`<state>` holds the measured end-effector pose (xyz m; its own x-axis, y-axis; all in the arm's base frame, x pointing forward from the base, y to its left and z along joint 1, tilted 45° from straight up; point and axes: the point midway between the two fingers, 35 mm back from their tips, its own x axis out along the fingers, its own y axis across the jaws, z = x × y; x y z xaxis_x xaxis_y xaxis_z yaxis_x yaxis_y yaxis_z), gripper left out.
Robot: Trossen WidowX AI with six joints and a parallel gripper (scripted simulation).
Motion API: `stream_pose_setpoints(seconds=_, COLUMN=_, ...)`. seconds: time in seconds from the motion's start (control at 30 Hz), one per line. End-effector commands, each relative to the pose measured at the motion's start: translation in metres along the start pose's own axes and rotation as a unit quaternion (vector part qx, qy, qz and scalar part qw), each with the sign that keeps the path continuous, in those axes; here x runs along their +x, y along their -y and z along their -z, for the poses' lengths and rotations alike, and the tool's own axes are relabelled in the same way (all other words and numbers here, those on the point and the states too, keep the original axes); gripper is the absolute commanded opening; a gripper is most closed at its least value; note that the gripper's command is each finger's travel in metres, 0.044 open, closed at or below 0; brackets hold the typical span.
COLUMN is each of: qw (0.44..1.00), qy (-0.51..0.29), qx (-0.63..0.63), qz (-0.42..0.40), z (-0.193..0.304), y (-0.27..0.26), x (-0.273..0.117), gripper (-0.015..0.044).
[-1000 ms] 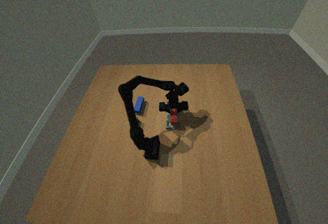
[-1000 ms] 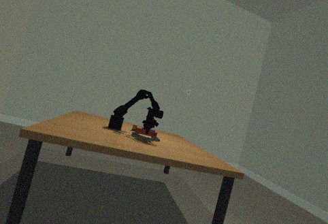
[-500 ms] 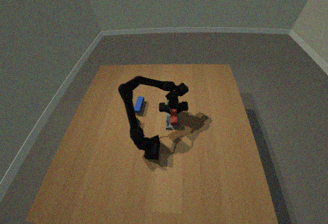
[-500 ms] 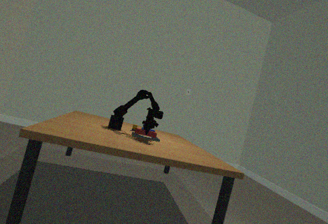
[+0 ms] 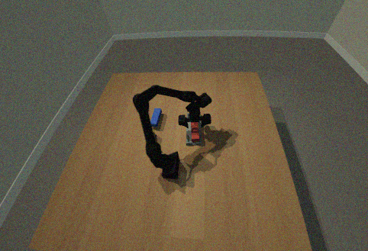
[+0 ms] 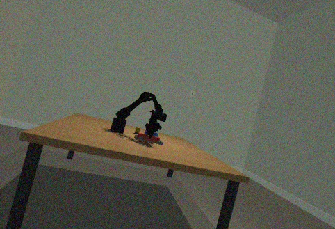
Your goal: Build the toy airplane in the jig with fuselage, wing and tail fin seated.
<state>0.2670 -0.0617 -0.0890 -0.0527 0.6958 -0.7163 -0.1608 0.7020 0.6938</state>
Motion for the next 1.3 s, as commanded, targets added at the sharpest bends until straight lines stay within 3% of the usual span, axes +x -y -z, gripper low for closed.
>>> stream_pose_setpoints(seconds=0.0, qw=1.0, qy=0.0, qx=-0.001, qz=0.0, z=0.0, y=0.0, x=0.0, gripper=0.044)
stream_pose_setpoints(seconds=0.2, qw=1.0, qy=0.001, qx=0.0, qz=0.001, z=-0.002, y=0.001, x=-0.012, gripper=0.044)
stream_pose_setpoints(seconds=0.4, qw=1.0, qy=0.004, qx=0.003, qz=0.001, z=0.001, y=0.001, x=-0.104, gripper=0.044)
stream_pose_setpoints(seconds=0.93, qw=0.997, qy=0.004, qx=0.082, qz=0.002, z=-0.005, y=0.004, x=-0.107, gripper=0.044)
stream_pose_setpoints(seconds=1.27, qw=0.996, qy=0.008, qx=0.086, qz=0.015, z=-0.081, y=-0.141, x=-0.106, gripper=0.044)
